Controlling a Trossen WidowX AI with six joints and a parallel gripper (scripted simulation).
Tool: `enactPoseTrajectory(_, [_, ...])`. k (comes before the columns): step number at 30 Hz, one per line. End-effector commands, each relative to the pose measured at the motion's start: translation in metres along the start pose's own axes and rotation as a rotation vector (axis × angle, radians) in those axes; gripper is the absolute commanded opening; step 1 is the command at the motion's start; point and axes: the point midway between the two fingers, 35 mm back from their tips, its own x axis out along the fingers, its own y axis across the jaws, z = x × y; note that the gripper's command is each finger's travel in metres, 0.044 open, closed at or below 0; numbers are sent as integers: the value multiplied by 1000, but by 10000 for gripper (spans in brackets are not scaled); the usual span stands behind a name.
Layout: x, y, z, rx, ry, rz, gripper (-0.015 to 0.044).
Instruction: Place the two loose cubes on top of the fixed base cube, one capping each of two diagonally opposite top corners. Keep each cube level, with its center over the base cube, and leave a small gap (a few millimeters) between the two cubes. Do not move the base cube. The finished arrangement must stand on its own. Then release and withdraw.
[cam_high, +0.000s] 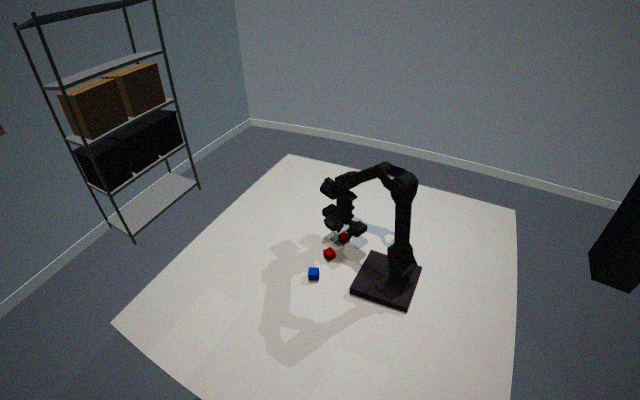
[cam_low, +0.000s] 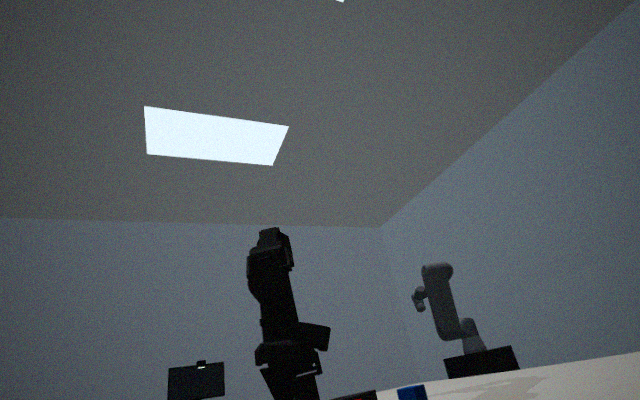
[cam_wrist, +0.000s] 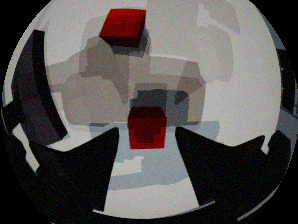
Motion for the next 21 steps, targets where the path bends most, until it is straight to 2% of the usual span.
enactPoseTrajectory(1, [5, 0, -1, -3, 5, -1, 265])
enactPoseTrajectory(7, [13, 0, -1, -3, 5, -1, 265])
enactPoseTrajectory(13, [13, 0, -1, -3, 5, -1, 107])
enactPoseTrajectory(21, [2, -2, -1, -3, 5, -1, 105])
